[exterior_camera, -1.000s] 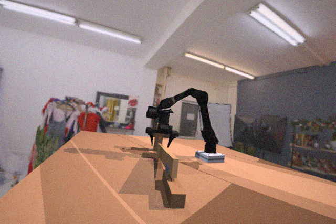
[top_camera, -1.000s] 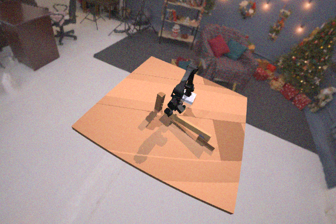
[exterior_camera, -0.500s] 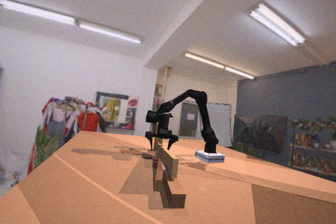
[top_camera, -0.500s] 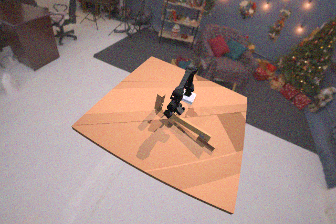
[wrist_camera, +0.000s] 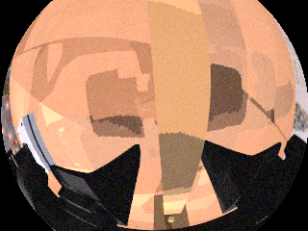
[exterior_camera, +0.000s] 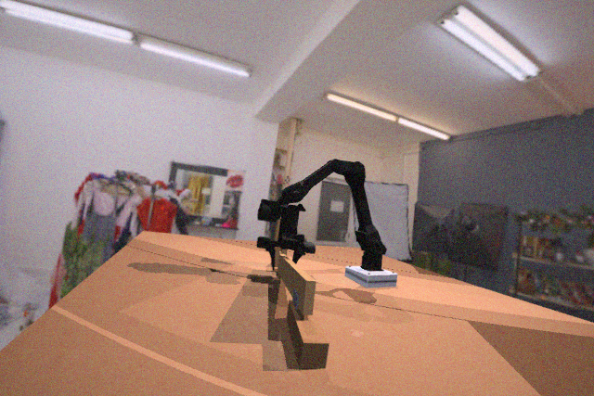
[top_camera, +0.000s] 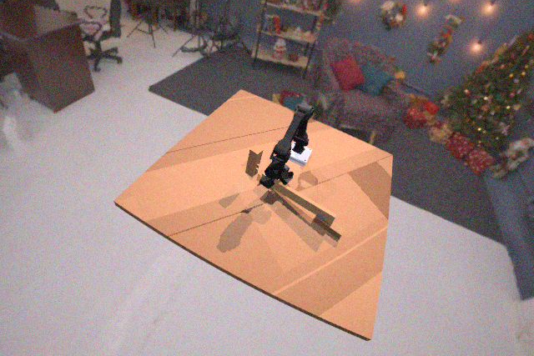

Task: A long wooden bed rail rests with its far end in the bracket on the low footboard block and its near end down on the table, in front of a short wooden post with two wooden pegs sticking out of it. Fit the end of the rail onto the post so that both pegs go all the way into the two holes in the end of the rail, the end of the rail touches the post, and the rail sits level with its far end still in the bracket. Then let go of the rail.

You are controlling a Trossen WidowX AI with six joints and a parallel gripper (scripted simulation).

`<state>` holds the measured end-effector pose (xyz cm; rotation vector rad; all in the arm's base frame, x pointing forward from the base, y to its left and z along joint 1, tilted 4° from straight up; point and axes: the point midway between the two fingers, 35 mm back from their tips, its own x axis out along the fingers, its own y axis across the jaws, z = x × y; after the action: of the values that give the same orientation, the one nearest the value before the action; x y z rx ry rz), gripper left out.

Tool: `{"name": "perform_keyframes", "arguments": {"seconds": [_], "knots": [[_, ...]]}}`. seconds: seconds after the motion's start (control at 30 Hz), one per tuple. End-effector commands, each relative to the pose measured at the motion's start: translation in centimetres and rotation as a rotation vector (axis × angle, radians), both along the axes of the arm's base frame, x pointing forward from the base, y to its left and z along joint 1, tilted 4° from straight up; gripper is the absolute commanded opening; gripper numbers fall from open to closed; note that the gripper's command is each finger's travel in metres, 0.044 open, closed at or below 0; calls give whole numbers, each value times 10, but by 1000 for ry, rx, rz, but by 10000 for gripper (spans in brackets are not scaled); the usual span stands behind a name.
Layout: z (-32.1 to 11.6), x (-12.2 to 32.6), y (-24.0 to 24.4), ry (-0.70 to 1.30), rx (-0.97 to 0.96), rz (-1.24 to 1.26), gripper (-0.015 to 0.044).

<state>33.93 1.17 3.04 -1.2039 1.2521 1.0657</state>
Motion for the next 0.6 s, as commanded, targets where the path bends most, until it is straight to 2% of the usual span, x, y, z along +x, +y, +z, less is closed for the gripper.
{"name": "perform_keyframes", "arguments": {"seconds": [0.0, 0.17, 0.4, 0.57], "knots": [[0, 0, 1, 0, 6, 6, 177], [0, 0, 1, 0, 6, 6, 46], [0, 0, 1, 0, 6, 6, 0], [0, 0, 1, 0, 6, 6, 0]]}}
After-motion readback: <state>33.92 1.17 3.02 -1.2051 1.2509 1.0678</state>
